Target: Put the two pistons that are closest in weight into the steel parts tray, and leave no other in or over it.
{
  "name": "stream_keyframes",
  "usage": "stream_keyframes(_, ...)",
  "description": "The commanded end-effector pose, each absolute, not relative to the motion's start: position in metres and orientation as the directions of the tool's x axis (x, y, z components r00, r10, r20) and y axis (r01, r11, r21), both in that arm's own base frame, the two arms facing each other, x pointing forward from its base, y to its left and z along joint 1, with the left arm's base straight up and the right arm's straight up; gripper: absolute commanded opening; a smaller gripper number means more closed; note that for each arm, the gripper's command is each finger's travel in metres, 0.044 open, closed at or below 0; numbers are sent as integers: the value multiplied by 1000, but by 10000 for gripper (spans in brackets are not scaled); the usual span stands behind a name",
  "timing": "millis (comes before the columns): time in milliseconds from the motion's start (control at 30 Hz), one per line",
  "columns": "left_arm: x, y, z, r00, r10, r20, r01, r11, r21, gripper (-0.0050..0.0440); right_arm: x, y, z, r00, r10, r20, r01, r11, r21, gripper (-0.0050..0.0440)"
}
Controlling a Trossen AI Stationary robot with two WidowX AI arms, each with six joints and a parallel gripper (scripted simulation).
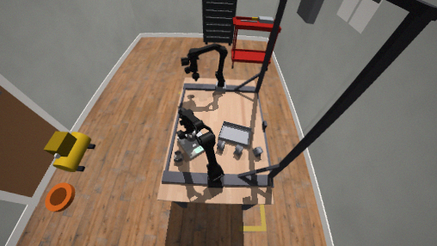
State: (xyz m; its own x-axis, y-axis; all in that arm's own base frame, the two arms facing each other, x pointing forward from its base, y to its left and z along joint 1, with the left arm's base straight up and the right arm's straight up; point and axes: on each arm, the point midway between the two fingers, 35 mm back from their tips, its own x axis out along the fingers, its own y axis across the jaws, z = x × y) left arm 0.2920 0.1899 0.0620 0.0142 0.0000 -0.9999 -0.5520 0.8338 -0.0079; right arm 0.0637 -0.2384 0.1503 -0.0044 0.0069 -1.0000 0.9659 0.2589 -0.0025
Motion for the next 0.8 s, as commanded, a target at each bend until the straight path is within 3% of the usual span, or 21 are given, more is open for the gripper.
stream_keyframes(0,296,193,74,47,22,-999,-554,832,-8,378,65,-243,159,6,-23,-1000,966,258,0,400)
stream_keyframes(367,296,193,74,47,22,-999,-554,832,-8,378,65,-243,159,6,-23,-1000,966,258,0,400)
stream_keyframes(767,298,194,102,68,33,-997,-556,831,-10,378,65,-243,159,6,-23,-1000,966,258,0,400)
